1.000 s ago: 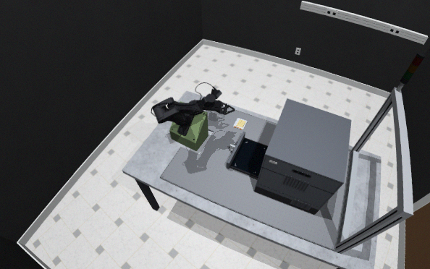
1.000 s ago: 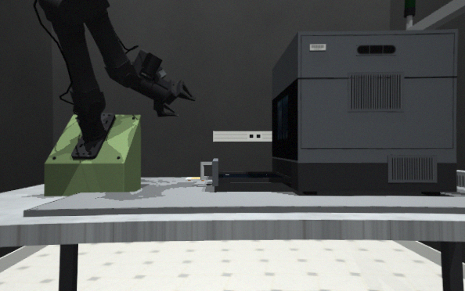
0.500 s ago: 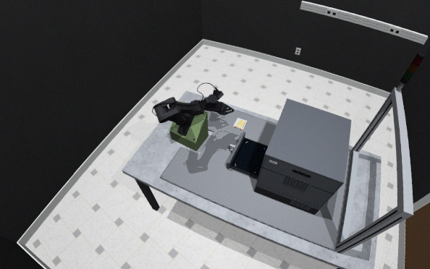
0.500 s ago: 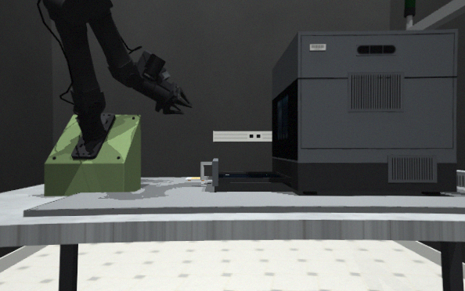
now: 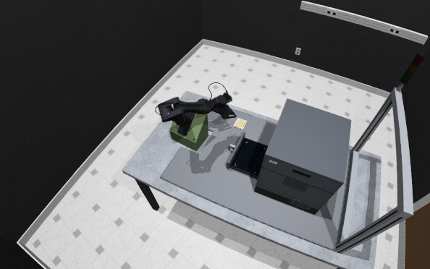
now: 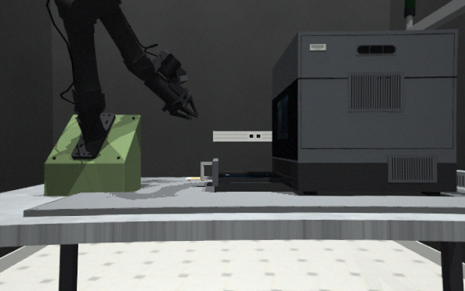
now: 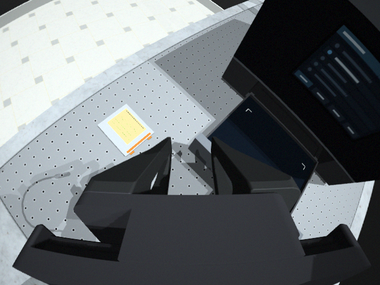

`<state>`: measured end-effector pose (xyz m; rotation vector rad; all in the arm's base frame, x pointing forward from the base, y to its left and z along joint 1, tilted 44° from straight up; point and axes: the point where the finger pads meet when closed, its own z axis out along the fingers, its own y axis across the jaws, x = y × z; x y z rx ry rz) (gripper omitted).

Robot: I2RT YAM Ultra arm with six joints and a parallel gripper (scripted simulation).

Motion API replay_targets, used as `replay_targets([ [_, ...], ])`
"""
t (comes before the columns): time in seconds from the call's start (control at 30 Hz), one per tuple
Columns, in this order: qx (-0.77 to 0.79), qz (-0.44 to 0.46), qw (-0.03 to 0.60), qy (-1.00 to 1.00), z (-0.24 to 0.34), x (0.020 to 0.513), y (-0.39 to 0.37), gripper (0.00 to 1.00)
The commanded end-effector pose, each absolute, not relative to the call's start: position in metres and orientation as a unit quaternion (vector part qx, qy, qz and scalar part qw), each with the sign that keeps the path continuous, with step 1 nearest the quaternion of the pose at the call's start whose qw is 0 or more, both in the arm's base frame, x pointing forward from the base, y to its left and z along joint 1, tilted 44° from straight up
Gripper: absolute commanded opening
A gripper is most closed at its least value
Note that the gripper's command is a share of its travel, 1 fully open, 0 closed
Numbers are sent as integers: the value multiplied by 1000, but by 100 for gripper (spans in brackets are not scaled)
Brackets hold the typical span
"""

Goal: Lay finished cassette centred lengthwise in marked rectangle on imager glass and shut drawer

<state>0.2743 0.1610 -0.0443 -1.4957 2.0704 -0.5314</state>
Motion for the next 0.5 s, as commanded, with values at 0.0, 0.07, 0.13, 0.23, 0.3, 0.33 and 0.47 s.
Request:
replay_targets([
  [0.0,-509,-201,218,808,-50,275,150,35],
  [0.07,-486,-207,202,825,-52,278,141,35],
  [0.13,-464,-212,188,839,-53,279,136,35],
  [0.23,-430,-220,167,860,-54,281,127,35],
  [0.3,-407,-227,153,871,-54,282,123,35],
  [0.33,-407,-227,153,871,-54,282,123,35],
  [0.47,-381,-234,139,884,-53,283,113,35],
])
